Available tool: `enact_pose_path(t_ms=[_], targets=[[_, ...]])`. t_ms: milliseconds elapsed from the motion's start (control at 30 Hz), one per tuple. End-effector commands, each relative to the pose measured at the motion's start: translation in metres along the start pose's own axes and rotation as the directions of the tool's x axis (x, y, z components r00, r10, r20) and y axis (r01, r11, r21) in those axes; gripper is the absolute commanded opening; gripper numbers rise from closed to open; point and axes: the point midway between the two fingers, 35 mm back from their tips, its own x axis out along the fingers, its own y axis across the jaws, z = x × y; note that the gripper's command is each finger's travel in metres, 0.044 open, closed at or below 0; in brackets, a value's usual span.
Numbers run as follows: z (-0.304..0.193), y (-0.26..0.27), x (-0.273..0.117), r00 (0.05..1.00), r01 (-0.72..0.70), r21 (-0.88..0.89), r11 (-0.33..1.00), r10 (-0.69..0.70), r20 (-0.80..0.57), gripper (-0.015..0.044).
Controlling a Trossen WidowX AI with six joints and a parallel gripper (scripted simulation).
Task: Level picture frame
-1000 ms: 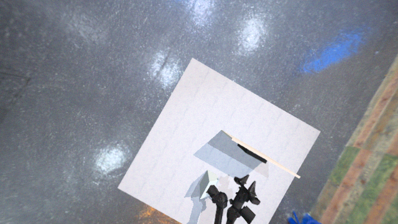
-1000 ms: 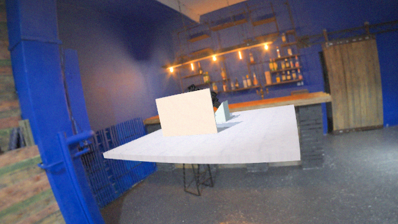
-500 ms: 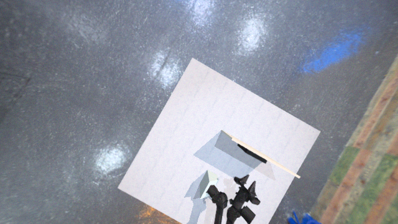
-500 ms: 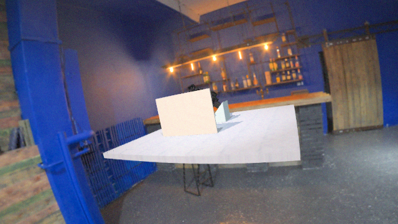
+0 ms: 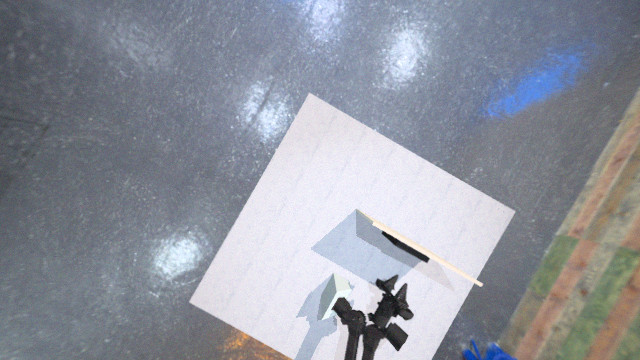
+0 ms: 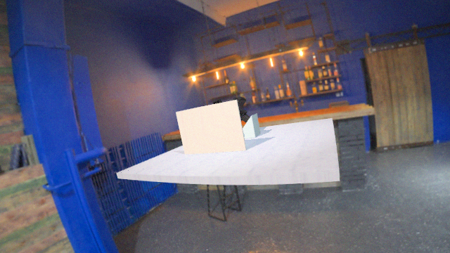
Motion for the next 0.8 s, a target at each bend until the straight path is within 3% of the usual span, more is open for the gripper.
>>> enact_pose_path(t_ms=[0,767], targets=[[-0.001,-0.023,0.0001,1.0,0.025,-0.045,0.999,-0.026,-0.016,0.026],[0.0004,-0.0227,0.0035,1.0,0.024,-0.048,0.999,-0.025,-0.015,0.026]])
